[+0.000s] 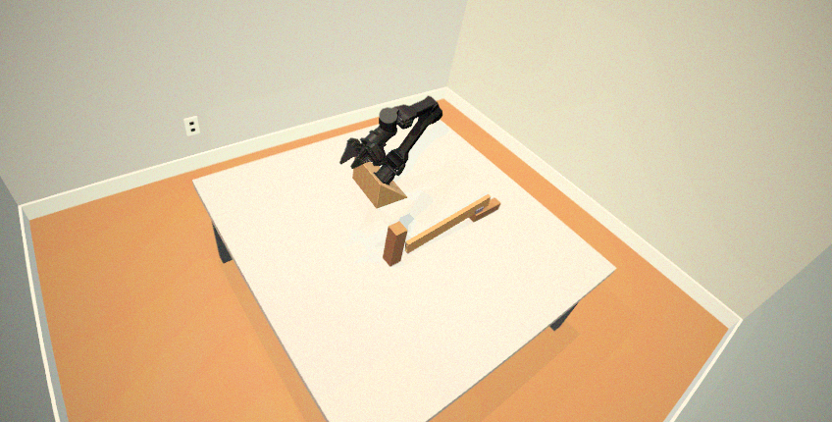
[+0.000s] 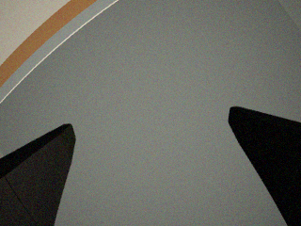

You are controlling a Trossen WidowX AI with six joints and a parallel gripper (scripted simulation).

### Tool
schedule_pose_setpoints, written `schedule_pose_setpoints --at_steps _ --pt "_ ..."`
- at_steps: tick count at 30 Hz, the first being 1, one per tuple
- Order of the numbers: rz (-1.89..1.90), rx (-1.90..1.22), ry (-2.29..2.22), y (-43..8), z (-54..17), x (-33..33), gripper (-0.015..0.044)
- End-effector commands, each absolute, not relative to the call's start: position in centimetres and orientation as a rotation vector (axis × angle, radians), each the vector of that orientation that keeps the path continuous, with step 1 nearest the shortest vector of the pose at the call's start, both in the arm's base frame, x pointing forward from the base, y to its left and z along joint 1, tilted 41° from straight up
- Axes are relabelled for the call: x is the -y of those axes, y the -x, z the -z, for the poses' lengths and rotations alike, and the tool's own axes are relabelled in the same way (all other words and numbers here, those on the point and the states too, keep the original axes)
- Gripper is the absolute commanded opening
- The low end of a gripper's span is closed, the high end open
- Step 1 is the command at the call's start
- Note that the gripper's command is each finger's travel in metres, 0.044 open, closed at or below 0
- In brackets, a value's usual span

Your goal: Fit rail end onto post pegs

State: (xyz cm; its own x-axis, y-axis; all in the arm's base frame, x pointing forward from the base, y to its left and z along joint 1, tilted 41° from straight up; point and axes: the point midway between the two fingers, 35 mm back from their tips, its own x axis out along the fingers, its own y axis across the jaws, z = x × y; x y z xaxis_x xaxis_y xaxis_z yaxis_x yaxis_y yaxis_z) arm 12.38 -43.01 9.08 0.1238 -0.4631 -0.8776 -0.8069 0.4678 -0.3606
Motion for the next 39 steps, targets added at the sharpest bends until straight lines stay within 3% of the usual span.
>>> schedule_pose_setpoints --at_steps 1,14,25,39 --pt "-0.451 -1.382 1.147 -16.7 -8.0 39.5 0.044" --pt "-0.889 -0.937 1.028 -29.5 -6.1 21.8 0.044" --pt "-1.334 -0.662 0.714 -31.9 -6.0 3.7 0.044" --pt "-1.36 -0.653 0.689 -31.3 -5.3 2.2 0.044"
